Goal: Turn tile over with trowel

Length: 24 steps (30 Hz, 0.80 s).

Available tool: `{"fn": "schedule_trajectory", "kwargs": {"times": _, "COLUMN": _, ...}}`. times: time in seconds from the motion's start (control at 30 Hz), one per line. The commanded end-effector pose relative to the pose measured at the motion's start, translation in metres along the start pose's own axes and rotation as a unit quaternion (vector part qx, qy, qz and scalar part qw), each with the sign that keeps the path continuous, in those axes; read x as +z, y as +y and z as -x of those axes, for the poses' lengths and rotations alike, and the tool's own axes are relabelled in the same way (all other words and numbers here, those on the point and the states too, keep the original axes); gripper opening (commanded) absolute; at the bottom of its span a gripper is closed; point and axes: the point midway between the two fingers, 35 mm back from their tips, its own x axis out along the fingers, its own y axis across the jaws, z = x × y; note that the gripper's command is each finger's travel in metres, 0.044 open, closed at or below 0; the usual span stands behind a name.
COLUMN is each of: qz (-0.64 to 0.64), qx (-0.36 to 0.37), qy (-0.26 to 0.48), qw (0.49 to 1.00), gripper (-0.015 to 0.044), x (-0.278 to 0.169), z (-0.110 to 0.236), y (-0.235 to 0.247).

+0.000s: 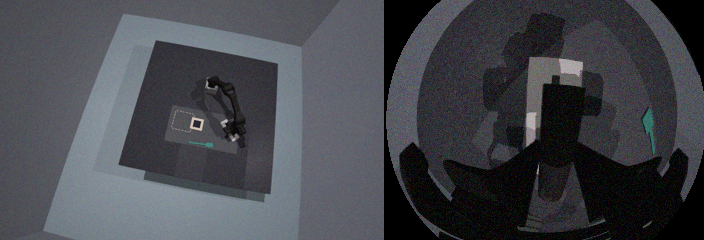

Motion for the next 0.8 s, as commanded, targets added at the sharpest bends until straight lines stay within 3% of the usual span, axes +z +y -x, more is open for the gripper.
{"fn": "schedule_trajectory", "kwargs": {"times": 0.0, "qz": 0.062, "qx": 0.0, "qy": 0.002, "qw": 0.998, "gripper": 0.013, "x": -0.0009, "z": -0.0013, "y": 0.0001}}
{"fn": "schedule_trajectory", "kwargs": {"times": 0.33, "qz": 0.127, "qx": 0.0, "qy": 0.002, "qw": 0.992, "gripper": 0.013, "x": -0.0009, "z": -0.0013, "y": 0.0001}}
{"fn": "schedule_trajectory", "kwargs": {"times": 0.5, "qz": 0.127, "qx": 0.0, "qy": 0.002, "qw": 0.992, "gripper": 0.0261, "x": -0.0009, "z": -0.0013, "y": 0.0001}}
{"fn": "schedule_trajectory", "kwargs": {"times": 0.77, "qz": 0.127, "qx": 0.0, "qy": 0.002, "qw": 0.992, "gripper": 0.027, "x": -0.0009, "z": -0.0013, "y": 0.0001}}
